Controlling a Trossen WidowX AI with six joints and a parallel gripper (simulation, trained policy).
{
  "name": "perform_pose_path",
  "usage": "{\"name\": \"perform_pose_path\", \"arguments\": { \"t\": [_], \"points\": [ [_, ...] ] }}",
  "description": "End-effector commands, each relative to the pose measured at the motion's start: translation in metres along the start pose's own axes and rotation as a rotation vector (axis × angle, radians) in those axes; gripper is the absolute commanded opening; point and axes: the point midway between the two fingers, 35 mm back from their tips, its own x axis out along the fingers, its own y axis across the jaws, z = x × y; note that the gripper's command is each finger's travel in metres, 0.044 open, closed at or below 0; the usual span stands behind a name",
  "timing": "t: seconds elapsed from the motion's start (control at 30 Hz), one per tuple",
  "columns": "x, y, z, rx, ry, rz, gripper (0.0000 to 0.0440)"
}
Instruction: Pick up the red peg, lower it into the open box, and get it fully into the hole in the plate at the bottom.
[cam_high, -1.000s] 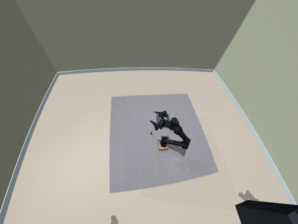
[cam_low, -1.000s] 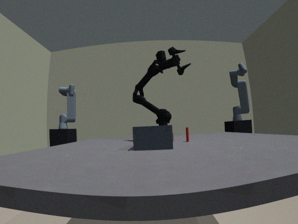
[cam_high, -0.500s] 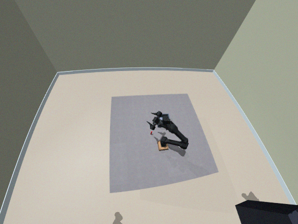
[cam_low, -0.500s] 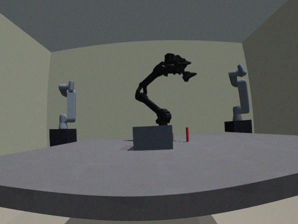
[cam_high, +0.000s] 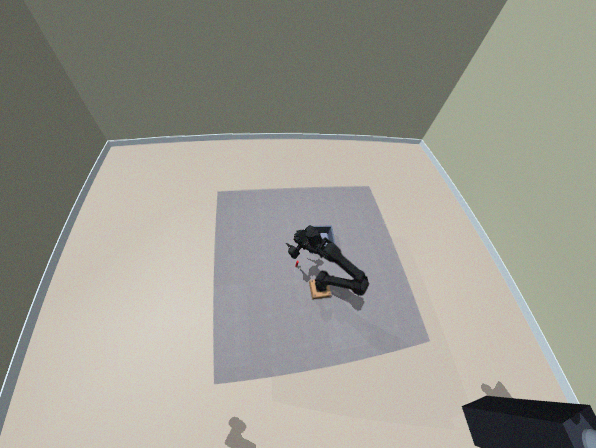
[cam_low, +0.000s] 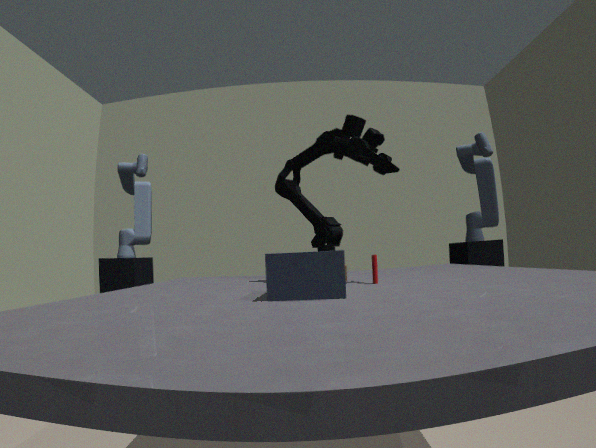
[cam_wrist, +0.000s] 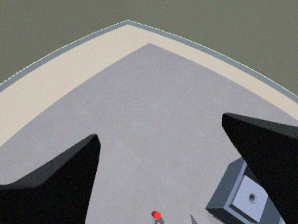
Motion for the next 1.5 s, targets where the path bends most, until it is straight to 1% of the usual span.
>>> {"name": "perform_pose_path", "arguments": {
  "t": [0.0, 0.33, 0.67, 1.17, 1.47],
  "points": [
    [0.012, -0.002, -0.019, 0.103, 0.089, -0.021, 0.0440],
    [0.033, -0.005, -0.065, 0.376, 0.292, -0.096, 0.0440],
    [0.045, -0.008, -0.109, 0.648, 0.478, -0.213, 0.0440],
    [0.057, -0.007, -0.170, 1.045, 0.716, -0.463, 0.0440],
    [0.072, -0.003, -0.204, 1.272, 0.797, -0.634, 0.0440]
  ]
}}
